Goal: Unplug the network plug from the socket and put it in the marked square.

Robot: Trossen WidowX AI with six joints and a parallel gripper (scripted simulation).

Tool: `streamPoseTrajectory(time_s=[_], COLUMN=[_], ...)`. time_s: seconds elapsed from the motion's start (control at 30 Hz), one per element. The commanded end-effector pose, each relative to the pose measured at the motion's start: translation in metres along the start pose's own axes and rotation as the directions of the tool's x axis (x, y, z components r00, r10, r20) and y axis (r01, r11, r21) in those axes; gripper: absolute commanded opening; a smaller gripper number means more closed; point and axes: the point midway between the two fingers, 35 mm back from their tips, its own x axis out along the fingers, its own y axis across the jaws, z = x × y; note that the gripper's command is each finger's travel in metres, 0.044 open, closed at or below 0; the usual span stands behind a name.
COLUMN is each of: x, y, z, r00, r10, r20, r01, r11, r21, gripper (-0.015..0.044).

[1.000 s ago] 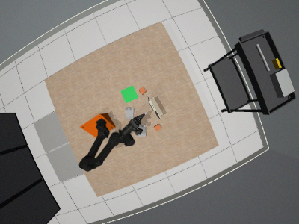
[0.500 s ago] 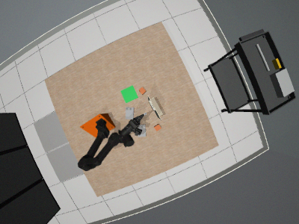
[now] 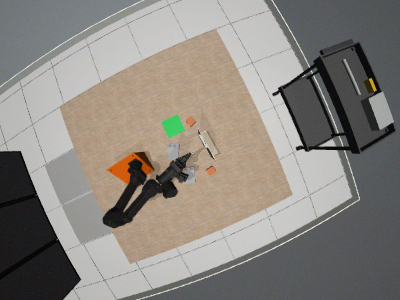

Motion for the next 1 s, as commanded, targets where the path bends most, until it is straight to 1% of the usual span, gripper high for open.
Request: streamPoseTrajectory(time_s=[0.0, 0.47, 0.97], x=[-0.003, -0.017, 0.008], y=[0.012, 0.039, 0.017], z=[0.0, -0.005, -0.028], r00=[1.0, 1.0, 0.989], r10=[0.002, 0.003, -0.133], r20=[0.004, 0.002, -0.067], r01=[-0.002, -0.003, 0.138], r11=[1.0, 1.0, 0.987], r21=[0.003, 0.004, 0.079], gripper=[0.0, 0.0, 0.0])
